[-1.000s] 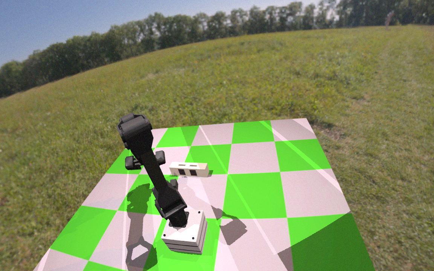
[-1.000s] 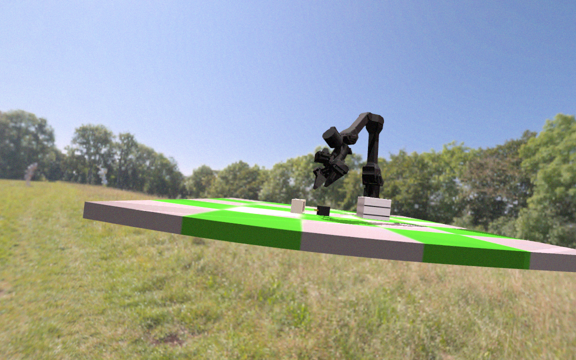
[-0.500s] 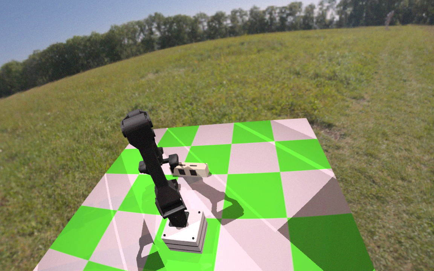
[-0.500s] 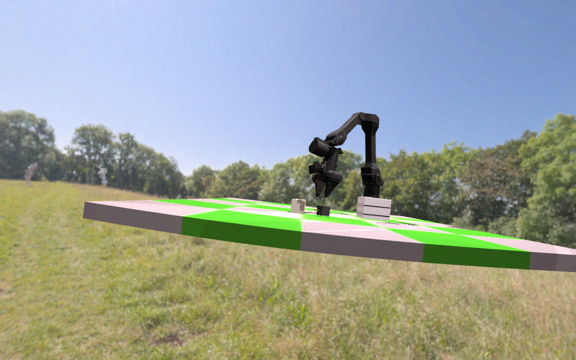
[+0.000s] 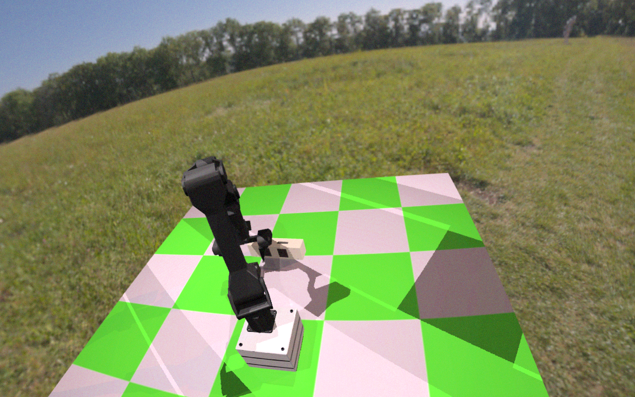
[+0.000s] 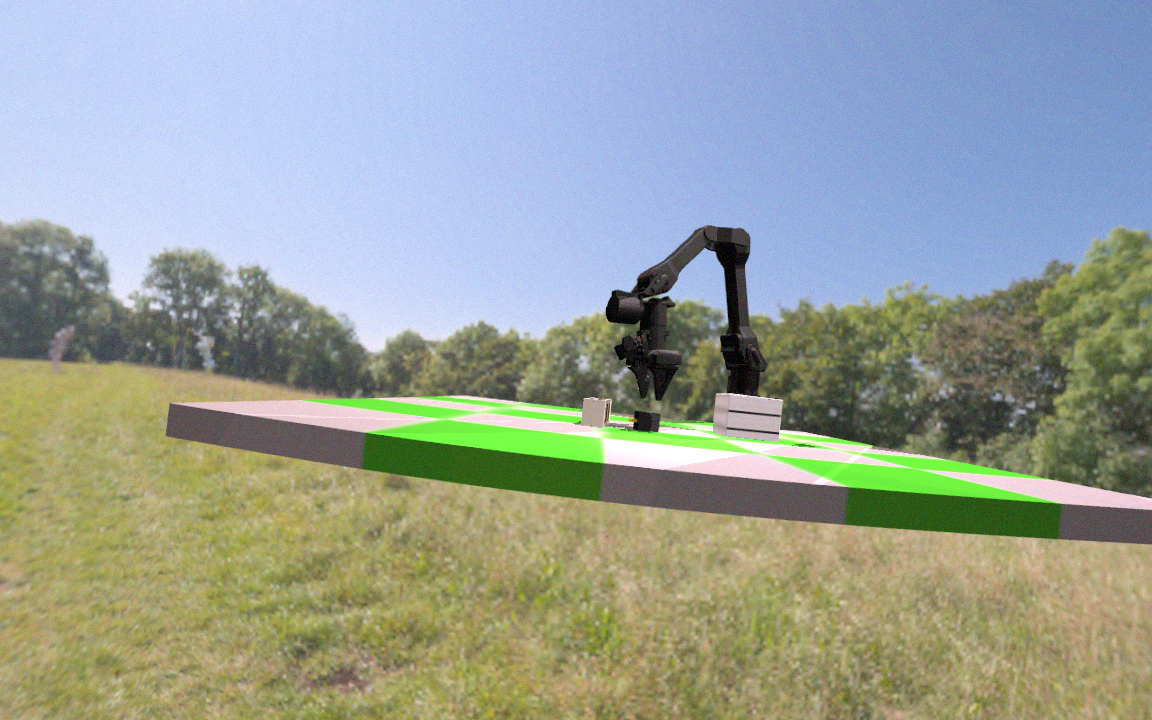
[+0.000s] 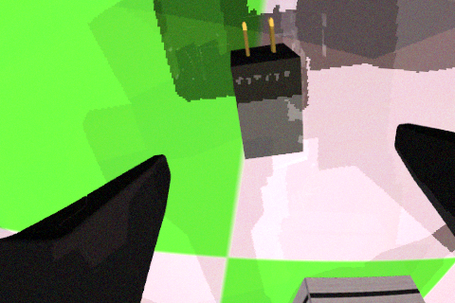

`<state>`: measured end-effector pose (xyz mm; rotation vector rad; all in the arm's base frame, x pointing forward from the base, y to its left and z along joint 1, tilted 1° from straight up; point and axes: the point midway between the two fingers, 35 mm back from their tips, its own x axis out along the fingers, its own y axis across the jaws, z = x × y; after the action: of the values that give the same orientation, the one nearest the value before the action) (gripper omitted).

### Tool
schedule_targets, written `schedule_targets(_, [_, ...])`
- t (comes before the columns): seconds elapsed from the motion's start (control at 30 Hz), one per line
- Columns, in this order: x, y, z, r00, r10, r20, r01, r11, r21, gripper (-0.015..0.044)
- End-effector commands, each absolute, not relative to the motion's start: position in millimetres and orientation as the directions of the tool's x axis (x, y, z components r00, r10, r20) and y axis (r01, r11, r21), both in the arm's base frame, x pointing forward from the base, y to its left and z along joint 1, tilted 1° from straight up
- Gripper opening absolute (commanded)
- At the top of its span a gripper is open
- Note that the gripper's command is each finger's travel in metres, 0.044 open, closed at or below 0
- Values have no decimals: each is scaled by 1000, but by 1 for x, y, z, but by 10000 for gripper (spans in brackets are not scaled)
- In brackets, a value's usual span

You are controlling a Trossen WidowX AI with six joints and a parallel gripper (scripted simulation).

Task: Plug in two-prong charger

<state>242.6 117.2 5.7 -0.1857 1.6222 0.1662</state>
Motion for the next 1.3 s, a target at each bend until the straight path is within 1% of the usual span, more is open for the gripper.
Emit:
schedule_targets(0.0, [244,118,1,-59,-14,-998,-224,975,0,440])
schedule_targets(1.27, [244,118,-55,-60,-14,-998,-224,975,0,440])
